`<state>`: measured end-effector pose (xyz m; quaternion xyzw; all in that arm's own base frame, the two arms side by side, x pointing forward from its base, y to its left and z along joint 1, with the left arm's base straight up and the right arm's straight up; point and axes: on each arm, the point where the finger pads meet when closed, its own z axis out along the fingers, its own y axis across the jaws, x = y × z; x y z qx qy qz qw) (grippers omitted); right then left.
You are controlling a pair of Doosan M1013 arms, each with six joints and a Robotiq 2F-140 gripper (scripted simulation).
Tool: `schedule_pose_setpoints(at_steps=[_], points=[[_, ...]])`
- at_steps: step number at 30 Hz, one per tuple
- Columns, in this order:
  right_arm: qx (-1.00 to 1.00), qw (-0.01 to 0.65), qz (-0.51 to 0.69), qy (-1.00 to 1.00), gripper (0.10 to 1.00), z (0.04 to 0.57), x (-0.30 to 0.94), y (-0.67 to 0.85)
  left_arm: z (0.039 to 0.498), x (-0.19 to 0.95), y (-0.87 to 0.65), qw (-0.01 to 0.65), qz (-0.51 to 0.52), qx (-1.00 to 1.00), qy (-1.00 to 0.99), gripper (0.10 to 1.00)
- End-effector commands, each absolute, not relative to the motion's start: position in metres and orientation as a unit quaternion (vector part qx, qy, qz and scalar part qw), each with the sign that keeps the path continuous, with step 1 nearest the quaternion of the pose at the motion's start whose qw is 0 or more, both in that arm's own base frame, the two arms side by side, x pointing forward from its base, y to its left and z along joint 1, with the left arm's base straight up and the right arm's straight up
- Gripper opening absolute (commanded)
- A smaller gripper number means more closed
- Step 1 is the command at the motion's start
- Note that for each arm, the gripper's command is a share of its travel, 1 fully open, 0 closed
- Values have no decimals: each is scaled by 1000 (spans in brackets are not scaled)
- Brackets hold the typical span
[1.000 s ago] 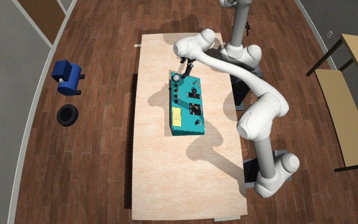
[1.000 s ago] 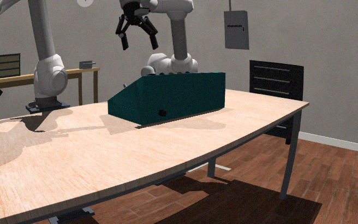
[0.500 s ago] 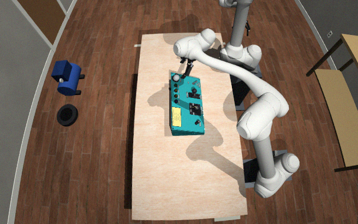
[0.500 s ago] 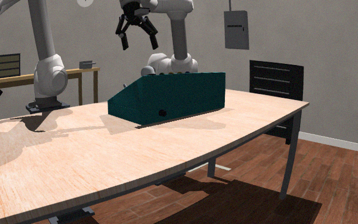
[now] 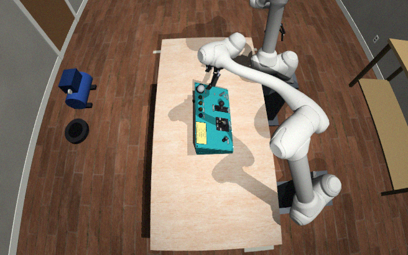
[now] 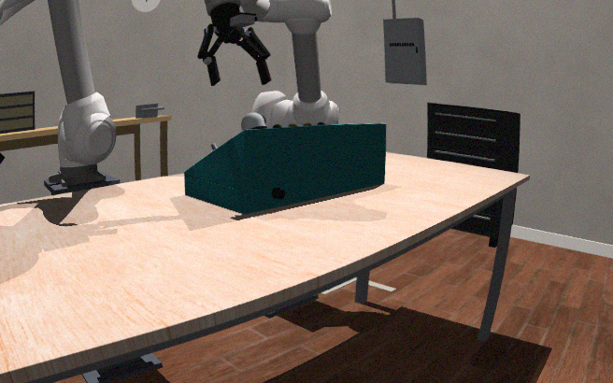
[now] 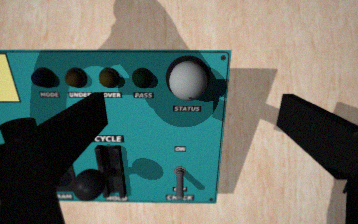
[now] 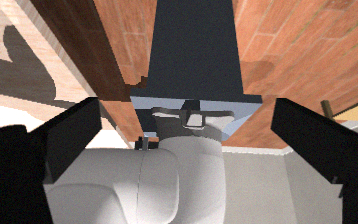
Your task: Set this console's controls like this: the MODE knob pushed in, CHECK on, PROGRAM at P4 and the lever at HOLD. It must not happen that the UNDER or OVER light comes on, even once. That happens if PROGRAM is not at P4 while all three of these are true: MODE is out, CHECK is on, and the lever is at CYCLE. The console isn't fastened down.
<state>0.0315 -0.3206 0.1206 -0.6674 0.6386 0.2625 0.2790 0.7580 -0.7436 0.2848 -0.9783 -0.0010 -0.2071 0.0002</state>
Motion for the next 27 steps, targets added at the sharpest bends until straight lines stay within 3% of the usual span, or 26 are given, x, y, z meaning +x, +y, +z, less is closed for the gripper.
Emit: schedule_pose_setpoints(at_steps=[1,27], points=[[-668,279,262,639,1000,121,32,-321,287,758,-744,0,-208,-978,-1,497],[-668,279,262,639,1000,121,32,-321,289,757,-744,-1,-208,-978,-1,497]])
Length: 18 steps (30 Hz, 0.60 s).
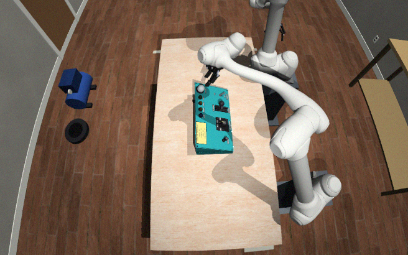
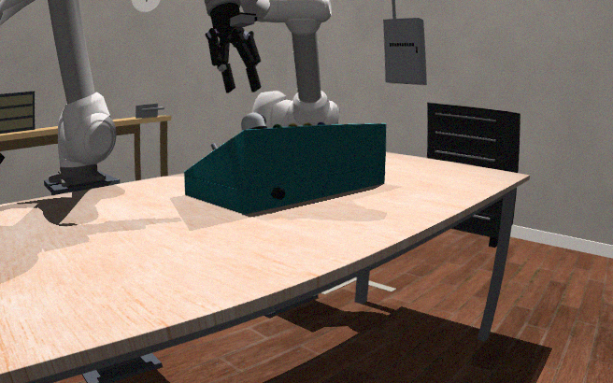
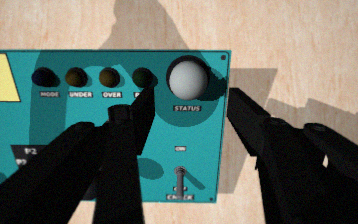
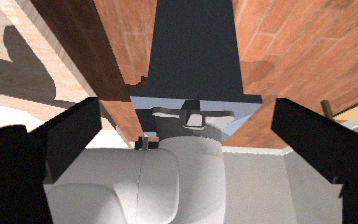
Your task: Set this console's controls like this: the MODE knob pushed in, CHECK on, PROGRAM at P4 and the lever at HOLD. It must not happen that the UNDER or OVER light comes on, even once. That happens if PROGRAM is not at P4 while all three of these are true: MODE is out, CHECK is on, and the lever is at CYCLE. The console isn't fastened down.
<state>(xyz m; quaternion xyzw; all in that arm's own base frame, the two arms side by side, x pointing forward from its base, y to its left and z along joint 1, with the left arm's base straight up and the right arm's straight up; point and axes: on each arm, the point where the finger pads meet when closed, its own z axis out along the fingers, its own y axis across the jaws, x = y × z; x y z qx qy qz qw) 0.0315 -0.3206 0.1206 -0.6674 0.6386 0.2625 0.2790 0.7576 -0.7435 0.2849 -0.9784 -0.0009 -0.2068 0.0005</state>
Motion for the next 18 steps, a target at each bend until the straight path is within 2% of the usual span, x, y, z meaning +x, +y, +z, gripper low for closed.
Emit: schedule_pose_setpoints(at_steps=[1,18], points=[[-668,279,262,639,1000,121,32,-321,289,757,-744,-1,-208,-978,-1,497],[-668,279,262,639,1000,121,32,-321,311,747,-744,-1,-208,-978,-1,497]])
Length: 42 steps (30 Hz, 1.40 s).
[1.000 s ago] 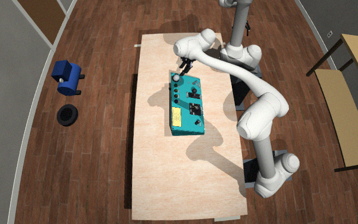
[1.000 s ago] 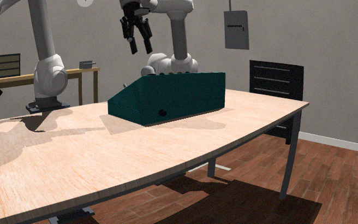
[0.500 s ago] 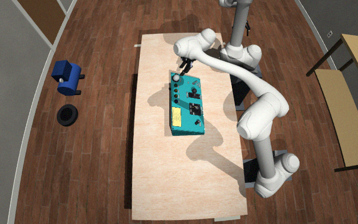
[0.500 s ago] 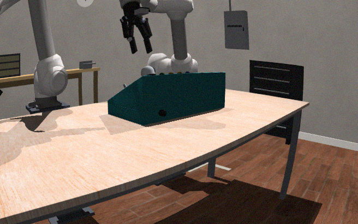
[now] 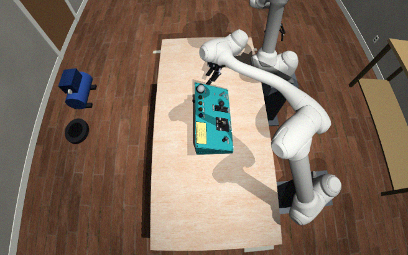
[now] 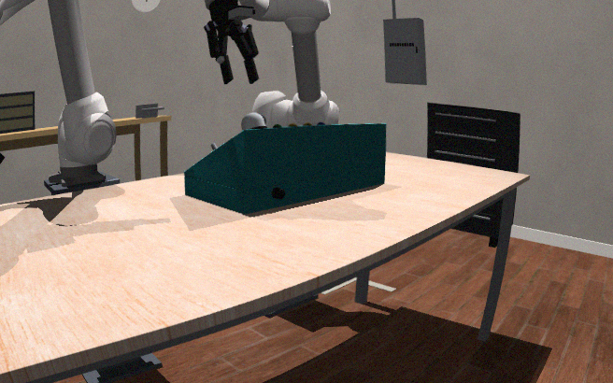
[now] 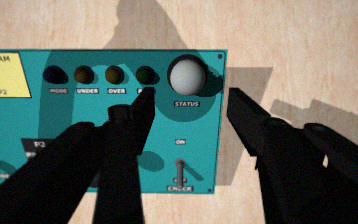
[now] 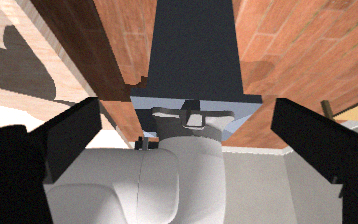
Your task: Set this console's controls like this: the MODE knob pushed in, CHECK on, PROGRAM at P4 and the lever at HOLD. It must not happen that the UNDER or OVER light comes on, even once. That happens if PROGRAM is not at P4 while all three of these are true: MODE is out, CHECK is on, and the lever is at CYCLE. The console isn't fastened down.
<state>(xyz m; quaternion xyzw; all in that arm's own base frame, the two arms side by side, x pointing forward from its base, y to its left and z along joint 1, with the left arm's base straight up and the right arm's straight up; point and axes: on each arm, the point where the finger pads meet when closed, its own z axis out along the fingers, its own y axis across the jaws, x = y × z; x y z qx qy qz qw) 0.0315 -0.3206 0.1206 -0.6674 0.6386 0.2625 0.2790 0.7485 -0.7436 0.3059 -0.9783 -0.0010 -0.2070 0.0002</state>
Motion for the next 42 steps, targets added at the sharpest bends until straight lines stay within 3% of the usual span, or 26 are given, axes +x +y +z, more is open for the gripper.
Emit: schedule_pose_setpoints(at_steps=[1,18,36,42], points=[[-668,279,262,639,1000,121,32,-321,311,747,-744,-1,-208,-978,-1,497],[-668,279,262,639,1000,121,32,-321,307,718,-685,1,-210,-978,-2,497],[-668,279,262,639,1000,121,32,-321,247,596,-496,0,-208,-978,-1,497],[-668,279,262,639,1000,121,32,-321,247,595,-495,0,-208,-978,-1,497]])
